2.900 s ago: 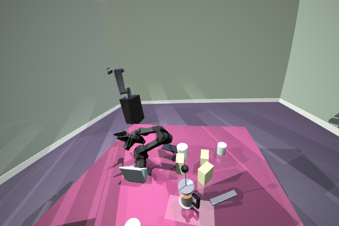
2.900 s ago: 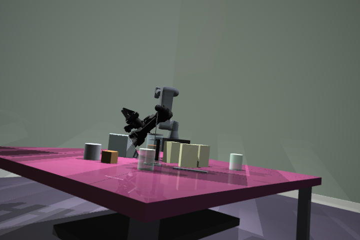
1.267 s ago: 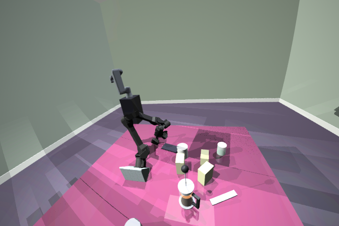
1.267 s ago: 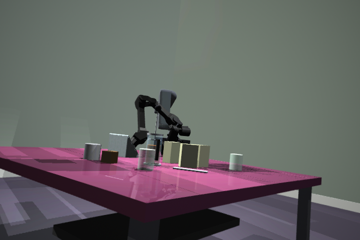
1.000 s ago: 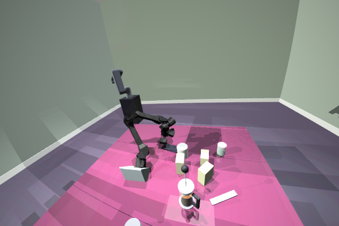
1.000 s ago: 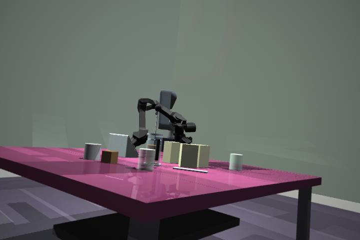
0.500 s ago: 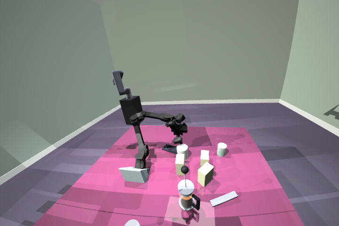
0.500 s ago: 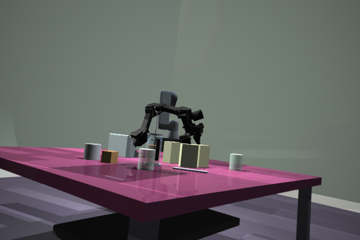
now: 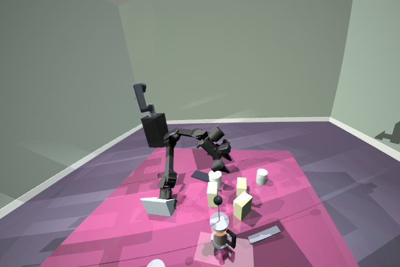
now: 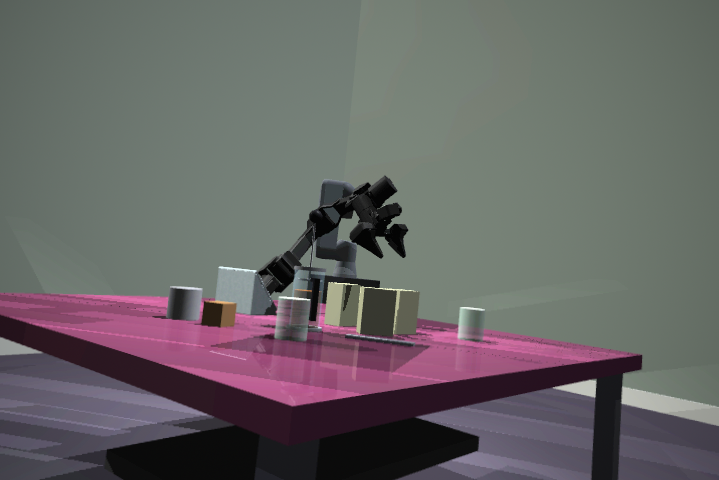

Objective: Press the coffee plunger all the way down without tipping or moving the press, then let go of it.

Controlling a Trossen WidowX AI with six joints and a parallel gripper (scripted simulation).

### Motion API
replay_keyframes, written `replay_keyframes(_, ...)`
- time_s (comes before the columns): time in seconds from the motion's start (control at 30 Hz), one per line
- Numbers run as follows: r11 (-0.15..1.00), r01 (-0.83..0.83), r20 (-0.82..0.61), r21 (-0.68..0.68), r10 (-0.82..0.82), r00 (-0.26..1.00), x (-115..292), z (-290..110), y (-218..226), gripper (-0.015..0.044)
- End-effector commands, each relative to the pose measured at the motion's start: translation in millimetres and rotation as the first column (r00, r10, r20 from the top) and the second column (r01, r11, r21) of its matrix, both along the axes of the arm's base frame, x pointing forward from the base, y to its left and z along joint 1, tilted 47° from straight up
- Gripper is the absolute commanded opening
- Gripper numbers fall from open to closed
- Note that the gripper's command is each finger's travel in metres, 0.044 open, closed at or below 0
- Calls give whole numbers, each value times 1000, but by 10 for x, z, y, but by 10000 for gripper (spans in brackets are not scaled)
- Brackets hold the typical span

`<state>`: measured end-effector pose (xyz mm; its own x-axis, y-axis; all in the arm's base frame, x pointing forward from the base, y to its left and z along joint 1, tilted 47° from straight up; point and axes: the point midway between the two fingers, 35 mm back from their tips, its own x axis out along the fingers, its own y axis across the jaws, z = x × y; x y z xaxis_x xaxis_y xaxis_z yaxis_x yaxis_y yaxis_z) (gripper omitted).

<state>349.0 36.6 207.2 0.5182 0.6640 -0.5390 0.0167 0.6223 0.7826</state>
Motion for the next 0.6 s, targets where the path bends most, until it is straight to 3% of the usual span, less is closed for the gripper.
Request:
replay_keyframes(0.0,992,112,17,-49,-111,994,171,-147,-631,440)
replay_keyframes(0.23,951,280,47,-130,-276,960,176,-469,-1791,440)
replay_keyframes(0.43,896,402,65,-188,-397,916,-96,-767,-2721,440)
replay_keyframes(0.57,881,428,69,-201,-423,903,-205,-851,-2918,440)
